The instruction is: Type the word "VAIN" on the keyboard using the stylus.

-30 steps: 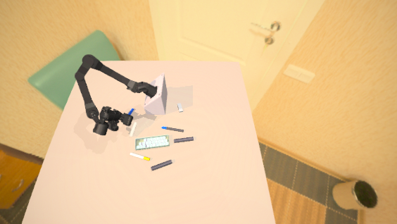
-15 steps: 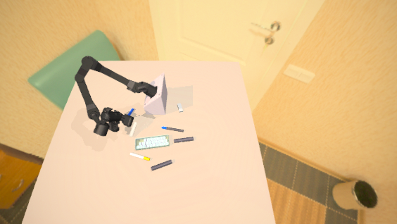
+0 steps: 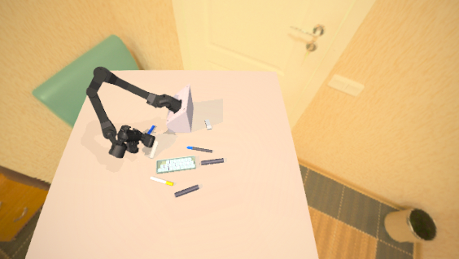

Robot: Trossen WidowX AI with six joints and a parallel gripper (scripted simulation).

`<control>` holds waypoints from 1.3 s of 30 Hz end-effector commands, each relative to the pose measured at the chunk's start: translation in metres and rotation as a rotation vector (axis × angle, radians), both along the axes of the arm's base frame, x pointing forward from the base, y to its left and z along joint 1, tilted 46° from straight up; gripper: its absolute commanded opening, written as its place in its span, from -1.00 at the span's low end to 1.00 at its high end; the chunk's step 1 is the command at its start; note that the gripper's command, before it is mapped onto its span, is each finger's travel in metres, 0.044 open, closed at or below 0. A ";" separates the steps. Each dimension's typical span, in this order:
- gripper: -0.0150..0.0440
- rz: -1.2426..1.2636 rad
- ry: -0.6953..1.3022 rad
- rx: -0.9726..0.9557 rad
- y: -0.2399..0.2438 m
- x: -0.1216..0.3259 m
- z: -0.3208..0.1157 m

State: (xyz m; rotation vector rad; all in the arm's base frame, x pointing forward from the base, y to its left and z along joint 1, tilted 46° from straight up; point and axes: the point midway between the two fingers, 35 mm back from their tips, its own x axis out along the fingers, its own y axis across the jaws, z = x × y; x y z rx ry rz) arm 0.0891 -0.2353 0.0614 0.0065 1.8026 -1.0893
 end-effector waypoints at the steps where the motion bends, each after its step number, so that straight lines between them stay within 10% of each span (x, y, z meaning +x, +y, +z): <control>1: 0.02 0.002 0.006 0.001 -0.003 -0.001 -0.003; 7: 0.02 0.002 0.006 0.001 -0.004 -0.001 -0.004; 15: -0.49 -0.001 0.001 0.001 -0.003 -0.001 -0.003; 39: -0.49 0.112 0.056 0.010 0.028 0.004 0.027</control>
